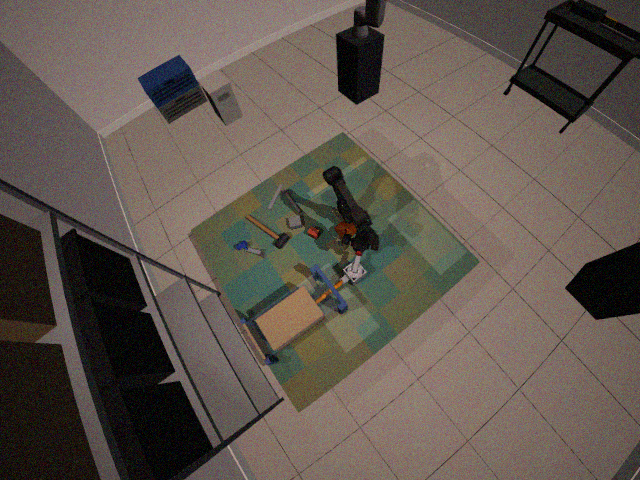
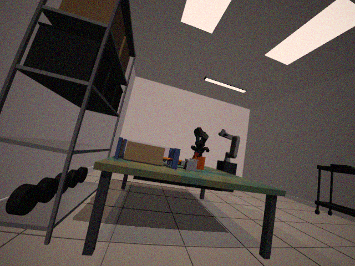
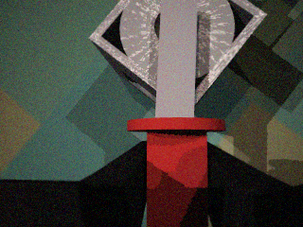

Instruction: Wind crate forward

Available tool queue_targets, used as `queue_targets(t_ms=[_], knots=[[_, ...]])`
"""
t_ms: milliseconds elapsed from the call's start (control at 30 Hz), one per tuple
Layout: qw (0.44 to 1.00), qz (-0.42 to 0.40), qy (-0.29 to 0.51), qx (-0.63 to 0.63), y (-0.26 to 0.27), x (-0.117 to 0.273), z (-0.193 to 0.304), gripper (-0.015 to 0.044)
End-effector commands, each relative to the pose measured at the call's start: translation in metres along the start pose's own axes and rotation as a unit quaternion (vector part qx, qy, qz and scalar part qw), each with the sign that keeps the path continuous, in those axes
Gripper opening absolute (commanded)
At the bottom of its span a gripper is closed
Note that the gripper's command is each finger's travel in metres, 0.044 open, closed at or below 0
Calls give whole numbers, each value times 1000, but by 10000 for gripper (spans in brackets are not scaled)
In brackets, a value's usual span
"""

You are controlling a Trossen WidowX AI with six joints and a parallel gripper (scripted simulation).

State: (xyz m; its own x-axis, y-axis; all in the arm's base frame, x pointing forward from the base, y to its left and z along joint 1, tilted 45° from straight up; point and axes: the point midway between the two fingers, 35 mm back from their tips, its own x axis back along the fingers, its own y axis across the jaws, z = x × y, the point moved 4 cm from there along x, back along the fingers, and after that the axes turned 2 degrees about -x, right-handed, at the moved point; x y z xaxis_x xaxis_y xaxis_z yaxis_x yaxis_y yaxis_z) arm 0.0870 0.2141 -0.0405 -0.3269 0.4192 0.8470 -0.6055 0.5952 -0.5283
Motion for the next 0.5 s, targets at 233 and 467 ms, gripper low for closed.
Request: queue_targets(t_ms=[233, 467], knots=[[1000, 12, 1, 2, -16, -4, 0, 0], [1000, 13, 1, 2, -23, -4, -1, 0]])
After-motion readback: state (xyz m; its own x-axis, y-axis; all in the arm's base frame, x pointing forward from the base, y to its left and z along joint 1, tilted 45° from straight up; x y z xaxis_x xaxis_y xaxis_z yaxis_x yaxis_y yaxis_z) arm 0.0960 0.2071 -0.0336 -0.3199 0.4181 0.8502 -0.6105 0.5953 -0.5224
